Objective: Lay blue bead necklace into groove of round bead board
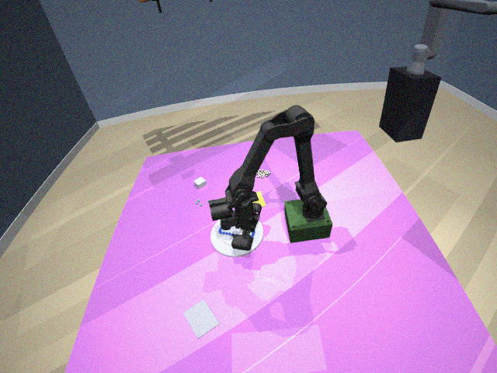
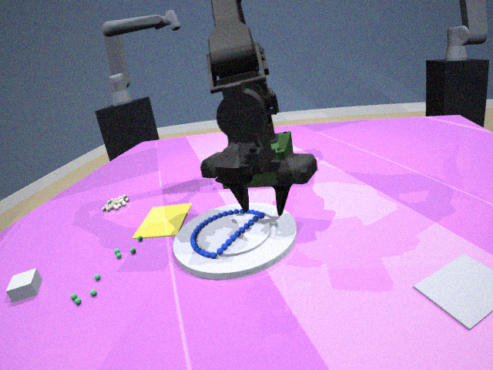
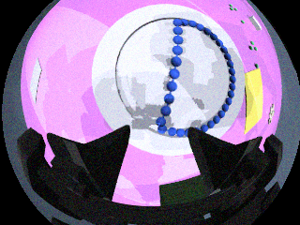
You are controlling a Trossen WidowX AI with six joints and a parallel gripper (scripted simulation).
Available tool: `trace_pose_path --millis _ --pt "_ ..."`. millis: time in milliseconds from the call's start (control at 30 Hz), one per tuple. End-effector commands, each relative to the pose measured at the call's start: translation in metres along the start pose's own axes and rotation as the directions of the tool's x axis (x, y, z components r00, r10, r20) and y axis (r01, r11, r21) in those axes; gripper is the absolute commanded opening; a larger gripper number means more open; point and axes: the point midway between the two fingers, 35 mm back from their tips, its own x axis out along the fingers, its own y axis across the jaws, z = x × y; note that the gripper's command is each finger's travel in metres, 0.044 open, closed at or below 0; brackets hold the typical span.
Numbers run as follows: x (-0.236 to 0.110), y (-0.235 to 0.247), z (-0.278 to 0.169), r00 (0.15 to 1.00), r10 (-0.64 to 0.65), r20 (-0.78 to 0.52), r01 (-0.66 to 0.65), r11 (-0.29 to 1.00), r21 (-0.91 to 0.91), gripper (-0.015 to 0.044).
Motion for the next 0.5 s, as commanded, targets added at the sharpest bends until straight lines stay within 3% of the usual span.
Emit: trace_pose_path --millis 0,33,467 --pt "-0.0043 -0.0005 -0.0012 1.0 -0.004 -0.005 0.004 1.0 0.004 0.042" --pt "-0.001 -0.0003 -0.0006 1.0 -0.002 -0.003 0.002 1.0 0.0 0.044" --pt "-0.0047 -0.0003 -0.0006 1.0 -0.004 -0.005 0.004 1.0 0.004 0.044"
